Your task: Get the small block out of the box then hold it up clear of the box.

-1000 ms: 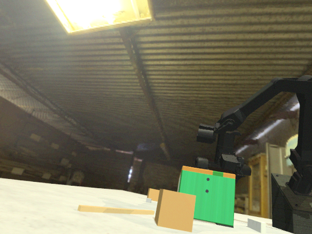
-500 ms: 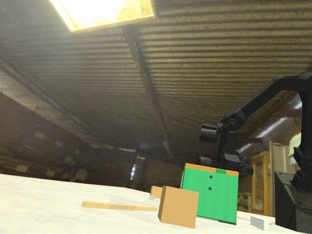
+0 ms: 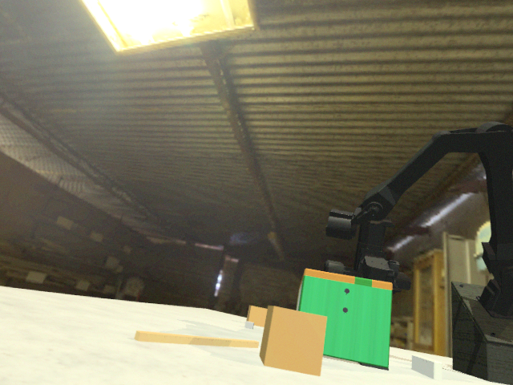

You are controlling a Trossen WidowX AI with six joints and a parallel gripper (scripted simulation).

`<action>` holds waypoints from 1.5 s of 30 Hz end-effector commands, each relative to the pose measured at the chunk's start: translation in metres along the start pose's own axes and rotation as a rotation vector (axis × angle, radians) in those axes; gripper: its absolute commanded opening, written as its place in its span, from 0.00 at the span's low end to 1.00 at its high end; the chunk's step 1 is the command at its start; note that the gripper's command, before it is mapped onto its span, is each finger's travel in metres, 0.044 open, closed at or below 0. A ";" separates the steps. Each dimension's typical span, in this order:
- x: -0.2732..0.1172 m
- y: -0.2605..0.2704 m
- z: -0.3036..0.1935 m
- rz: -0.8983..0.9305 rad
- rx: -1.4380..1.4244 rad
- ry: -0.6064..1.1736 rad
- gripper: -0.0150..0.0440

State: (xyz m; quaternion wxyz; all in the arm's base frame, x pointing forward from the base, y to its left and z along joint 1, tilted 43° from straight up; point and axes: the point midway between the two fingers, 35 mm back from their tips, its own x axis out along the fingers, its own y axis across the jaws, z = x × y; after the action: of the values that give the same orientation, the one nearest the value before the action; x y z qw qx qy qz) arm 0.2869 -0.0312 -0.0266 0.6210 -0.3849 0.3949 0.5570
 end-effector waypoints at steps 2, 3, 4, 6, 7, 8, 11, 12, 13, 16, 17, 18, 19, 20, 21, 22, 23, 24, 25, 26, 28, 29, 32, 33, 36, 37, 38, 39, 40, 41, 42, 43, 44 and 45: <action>0.006 0.000 -0.013 0.004 -0.002 0.003 0.93; 0.006 0.001 -0.015 0.004 -0.002 0.003 0.93; 0.007 0.001 -0.017 0.004 -0.002 0.003 0.93; 0.009 0.001 -0.022 0.004 -0.002 0.003 0.93; 0.010 0.001 -0.024 0.004 -0.002 0.003 0.93; 0.010 0.001 -0.027 0.004 -0.002 0.004 0.93; 0.013 0.001 -0.033 0.004 -0.003 0.004 0.93; 0.014 0.001 -0.036 0.004 -0.003 0.004 0.93; 0.014 0.001 -0.038 0.004 -0.003 0.004 0.93; 0.017 0.001 -0.045 0.004 -0.003 0.005 0.93; 0.017 0.001 -0.047 0.004 -0.003 0.005 0.93; 0.018 0.001 -0.049 0.004 -0.003 0.005 0.93; 0.019 0.001 -0.052 0.004 -0.003 0.005 0.93; 0.020 0.001 -0.054 0.004 -0.003 0.005 0.93; 0.021 0.001 -0.056 0.004 -0.003 0.005 0.93; 0.021 0.001 -0.058 0.004 -0.003 0.006 0.93; 0.022 0.001 -0.061 0.004 -0.003 0.006 0.93; 0.023 0.001 -0.063 0.004 -0.003 0.006 0.93; 0.024 0.001 -0.065 0.004 -0.003 0.006 0.93; 0.025 0.001 -0.068 0.004 -0.003 0.006 0.93; 0.026 0.001 -0.072 0.003 -0.003 0.007 0.93; 0.027 0.001 -0.075 0.003 -0.003 0.007 0.93; 0.029 0.001 -0.081 0.003 -0.003 0.007 0.93; 0.030 0.001 -0.083 0.003 -0.003 0.007 0.93; 0.030 0.001 -0.085 0.003 -0.003 0.007 0.93; 0.030 0.001 -0.085 0.003 -0.003 0.007 0.93; 0.030 0.001 -0.085 0.003 -0.003 0.007 0.93; 0.030 0.001 -0.085 0.003 -0.003 0.007 0.93; 0.028 0.000 -0.086 0.003 -0.003 0.008 0.93; 0.023 0.000 -0.088 0.003 -0.002 0.008 0.93; 0.017 0.000 -0.090 0.004 -0.002 0.008 0.93; 0.008 -0.001 -0.093 0.004 -0.001 0.008 0.93; -0.003 -0.001 -0.097 0.004 0.001 0.008 0.93; -0.017 0.000 -0.101 0.005 0.002 0.008 0.93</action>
State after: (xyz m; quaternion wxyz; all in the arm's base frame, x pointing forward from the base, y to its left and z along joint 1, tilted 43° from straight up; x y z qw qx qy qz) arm 0.2780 -0.1070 -0.0746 0.6162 -0.3770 0.3991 0.5647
